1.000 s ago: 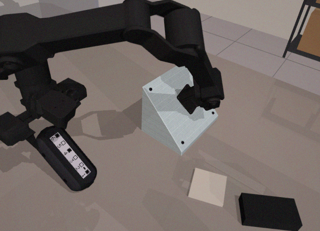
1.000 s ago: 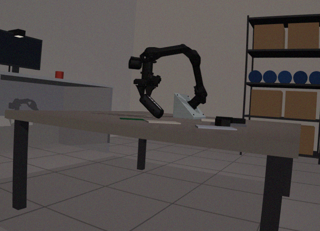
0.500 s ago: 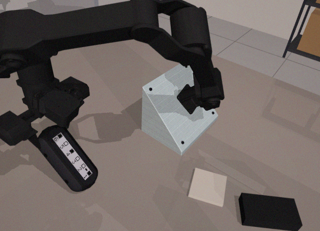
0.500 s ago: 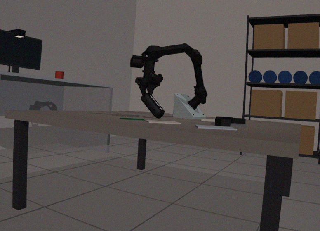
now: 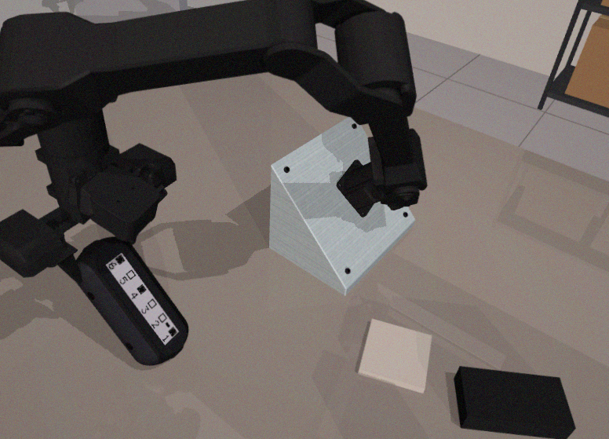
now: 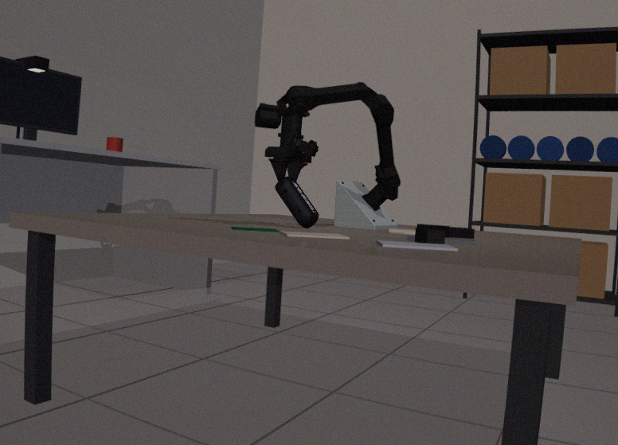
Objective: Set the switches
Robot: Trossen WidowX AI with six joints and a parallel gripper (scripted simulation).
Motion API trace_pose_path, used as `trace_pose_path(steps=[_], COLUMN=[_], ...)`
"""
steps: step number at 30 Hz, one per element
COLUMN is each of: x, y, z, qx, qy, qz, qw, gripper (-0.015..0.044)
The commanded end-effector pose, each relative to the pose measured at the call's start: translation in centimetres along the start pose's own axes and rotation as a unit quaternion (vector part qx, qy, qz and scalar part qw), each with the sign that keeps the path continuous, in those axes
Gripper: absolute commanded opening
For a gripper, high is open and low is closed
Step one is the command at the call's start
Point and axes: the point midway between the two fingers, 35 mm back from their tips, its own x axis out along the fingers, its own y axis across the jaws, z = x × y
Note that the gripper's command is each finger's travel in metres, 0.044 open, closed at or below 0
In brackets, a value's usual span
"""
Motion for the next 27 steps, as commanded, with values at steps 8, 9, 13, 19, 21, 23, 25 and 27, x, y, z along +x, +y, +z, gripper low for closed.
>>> trace_pose_path(steps=[8,9,13,19,21,23,25,27], x=[-0.5,-0.5,-0.7,-0.9,-0.9,-1.0,-1.0,-1.1], y=[0.0,0.0,0.0,0.0,0.0,0.0,0.0,0.0], z=[1.0,1.1,1.4,1.8,2.0,2.1,2.3,2.4], qx=[0.005,0.005,0.005,0.005,0.005,0.005,0.005,0.005], qy=[-0.007,-0.007,-0.007,-0.007,-0.007,-0.007,-0.007,-0.007], qz=[0.0,0.0,0.0,0.0,0.0,0.0,0.001,0.001], qw=[1.0,1.0,1.0,1.0,1.0,1.0,1.0,1.0], gripper=[0.0336,0.0336,0.0336,0.0336,0.0336,0.0336,0.0336,0.0336])
